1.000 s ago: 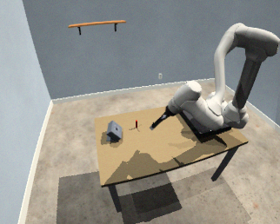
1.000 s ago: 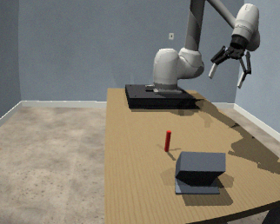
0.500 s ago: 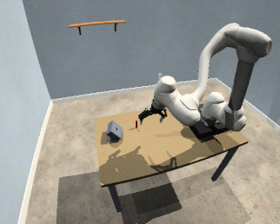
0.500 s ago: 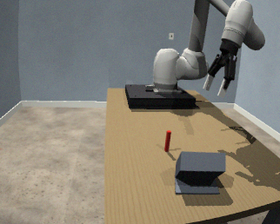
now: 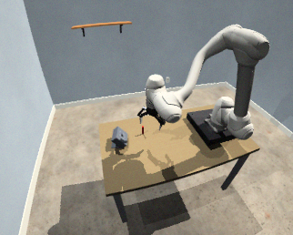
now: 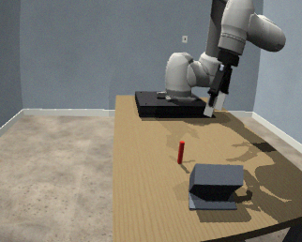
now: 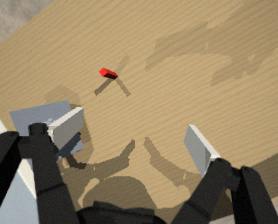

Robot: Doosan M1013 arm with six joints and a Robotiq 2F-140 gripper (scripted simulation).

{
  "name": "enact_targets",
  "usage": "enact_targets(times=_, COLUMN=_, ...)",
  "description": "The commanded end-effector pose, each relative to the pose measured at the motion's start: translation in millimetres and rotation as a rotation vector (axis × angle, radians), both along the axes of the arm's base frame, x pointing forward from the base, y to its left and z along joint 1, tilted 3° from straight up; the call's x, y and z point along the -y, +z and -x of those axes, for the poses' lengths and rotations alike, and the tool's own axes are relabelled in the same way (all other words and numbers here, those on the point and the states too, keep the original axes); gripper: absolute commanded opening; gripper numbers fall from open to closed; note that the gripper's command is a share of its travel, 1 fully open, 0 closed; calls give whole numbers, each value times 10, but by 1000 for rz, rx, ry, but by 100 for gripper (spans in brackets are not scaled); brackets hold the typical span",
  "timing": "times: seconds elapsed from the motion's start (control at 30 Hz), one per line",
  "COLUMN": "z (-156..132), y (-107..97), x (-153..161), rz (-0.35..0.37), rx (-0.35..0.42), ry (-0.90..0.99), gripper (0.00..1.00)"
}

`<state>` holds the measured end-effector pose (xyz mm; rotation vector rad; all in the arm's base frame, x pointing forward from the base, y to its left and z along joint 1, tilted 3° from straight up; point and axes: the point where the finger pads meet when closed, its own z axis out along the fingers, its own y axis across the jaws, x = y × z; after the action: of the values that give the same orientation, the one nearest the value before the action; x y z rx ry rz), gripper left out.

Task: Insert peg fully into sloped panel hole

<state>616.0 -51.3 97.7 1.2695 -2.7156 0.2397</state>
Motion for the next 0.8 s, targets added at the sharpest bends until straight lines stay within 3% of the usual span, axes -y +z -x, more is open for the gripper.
enact_targets(times=0.0, z=-66, y=-96, x=241, rz=-36, rx=25, ry=-182, gripper=100)
enact_targets(times=0.47, z=-232, y=-375, x=1067, rz=-136, rx=89, ry=-746, gripper=100)
enact_targets(times=0.77, z=-236, y=-478, x=1118, rz=-141, rx=92, ry=-778, gripper=100)
